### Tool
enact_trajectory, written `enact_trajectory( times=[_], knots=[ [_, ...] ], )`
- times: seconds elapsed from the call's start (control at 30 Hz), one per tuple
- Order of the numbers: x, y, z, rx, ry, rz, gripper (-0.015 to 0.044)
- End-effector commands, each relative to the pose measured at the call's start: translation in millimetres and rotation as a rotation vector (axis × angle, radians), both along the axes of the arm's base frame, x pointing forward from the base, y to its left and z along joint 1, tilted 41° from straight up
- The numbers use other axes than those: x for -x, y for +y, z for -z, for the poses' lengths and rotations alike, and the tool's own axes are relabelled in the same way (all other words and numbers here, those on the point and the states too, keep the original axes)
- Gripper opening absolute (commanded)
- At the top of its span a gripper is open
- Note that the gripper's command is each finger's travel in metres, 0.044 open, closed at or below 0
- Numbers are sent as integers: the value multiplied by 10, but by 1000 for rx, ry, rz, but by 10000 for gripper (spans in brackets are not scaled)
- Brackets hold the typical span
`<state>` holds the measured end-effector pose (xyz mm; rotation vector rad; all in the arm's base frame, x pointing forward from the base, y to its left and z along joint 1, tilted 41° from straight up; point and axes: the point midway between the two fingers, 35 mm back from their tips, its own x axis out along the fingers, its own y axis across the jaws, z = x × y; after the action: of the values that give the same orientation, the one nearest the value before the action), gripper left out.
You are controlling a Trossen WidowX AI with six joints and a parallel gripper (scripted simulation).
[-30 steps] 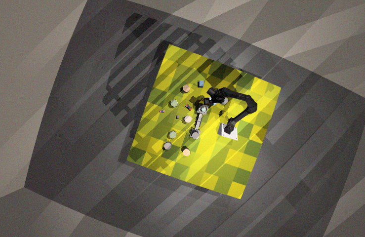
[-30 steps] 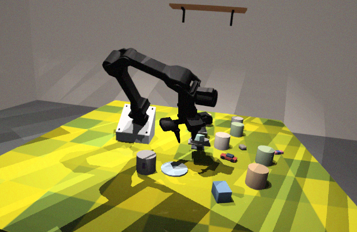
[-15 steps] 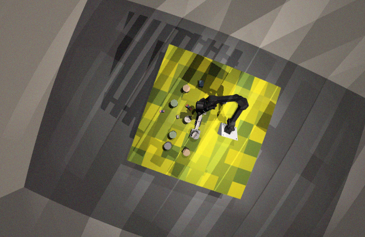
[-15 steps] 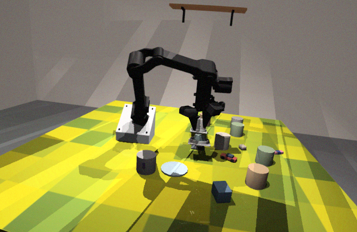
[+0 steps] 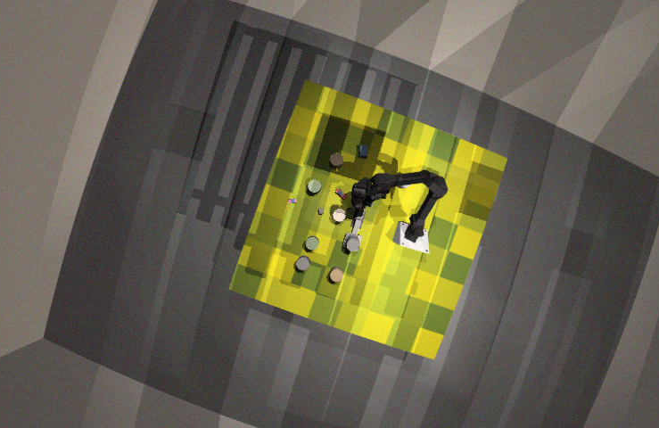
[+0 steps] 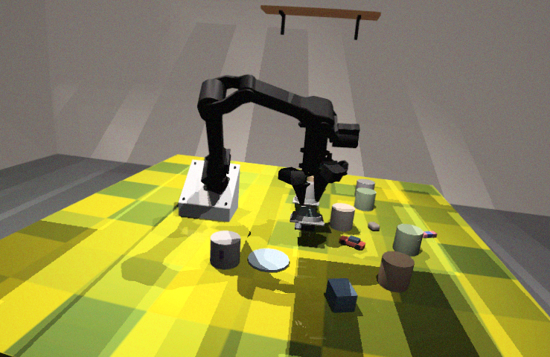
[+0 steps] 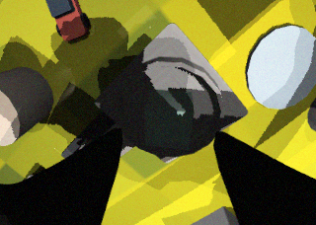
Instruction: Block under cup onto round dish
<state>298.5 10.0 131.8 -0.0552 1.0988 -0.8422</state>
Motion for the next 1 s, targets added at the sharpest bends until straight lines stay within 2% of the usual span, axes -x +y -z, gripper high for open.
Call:
enact_trajectory(
  times=[0.0,0.6,0.73,0.97],
  knots=[
    [7,-61,72,10,13,-2,260],
    [-37,-231,269,12,11,-2,260],
    [-37,-231,269,12,11,-2,155],
    [-37,-231,269,12,11,-2,108]
  ],
)
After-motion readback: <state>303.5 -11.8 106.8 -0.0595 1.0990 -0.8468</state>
